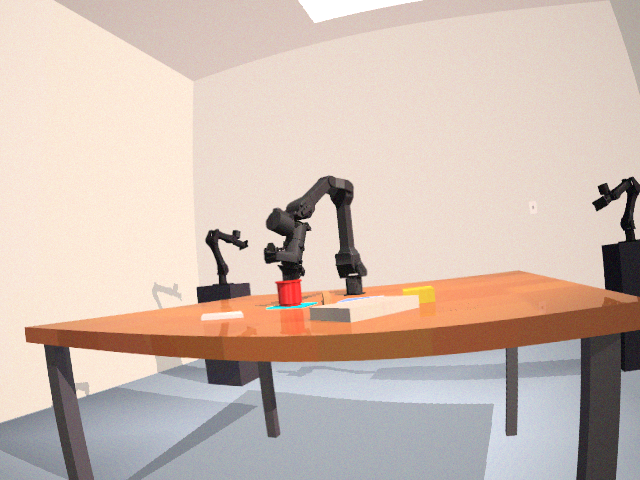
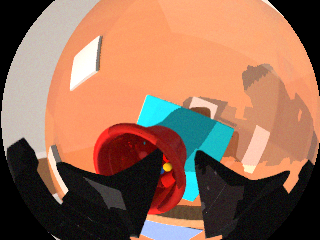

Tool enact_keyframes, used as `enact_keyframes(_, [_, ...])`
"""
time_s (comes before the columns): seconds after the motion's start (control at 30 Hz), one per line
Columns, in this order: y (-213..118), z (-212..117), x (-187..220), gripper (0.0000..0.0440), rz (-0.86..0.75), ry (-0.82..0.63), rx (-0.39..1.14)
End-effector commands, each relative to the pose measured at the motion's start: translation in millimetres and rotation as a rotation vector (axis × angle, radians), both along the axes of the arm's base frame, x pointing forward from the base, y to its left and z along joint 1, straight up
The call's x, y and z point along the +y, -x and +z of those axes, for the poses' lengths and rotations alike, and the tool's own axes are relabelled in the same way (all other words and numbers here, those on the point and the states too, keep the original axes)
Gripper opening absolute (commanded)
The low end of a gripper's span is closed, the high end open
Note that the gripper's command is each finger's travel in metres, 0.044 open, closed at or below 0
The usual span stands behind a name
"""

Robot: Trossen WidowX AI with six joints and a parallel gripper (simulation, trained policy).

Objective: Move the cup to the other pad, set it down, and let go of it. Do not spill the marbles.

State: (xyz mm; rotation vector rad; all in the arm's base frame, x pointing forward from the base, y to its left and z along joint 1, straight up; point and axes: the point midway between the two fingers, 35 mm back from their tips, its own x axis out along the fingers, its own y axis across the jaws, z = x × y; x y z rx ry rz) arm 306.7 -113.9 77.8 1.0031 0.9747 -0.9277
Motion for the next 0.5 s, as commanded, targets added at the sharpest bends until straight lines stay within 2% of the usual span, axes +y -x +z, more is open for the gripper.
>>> enact_keyframes(0.0, [3.1, 7.9, -0.8, 0.0151, 0.003, -0.003, -0.029])
enact_keyframes(0.47, [13.2, 40.3, -4.2, 0.023, 0.0, 0.003, -0.116])
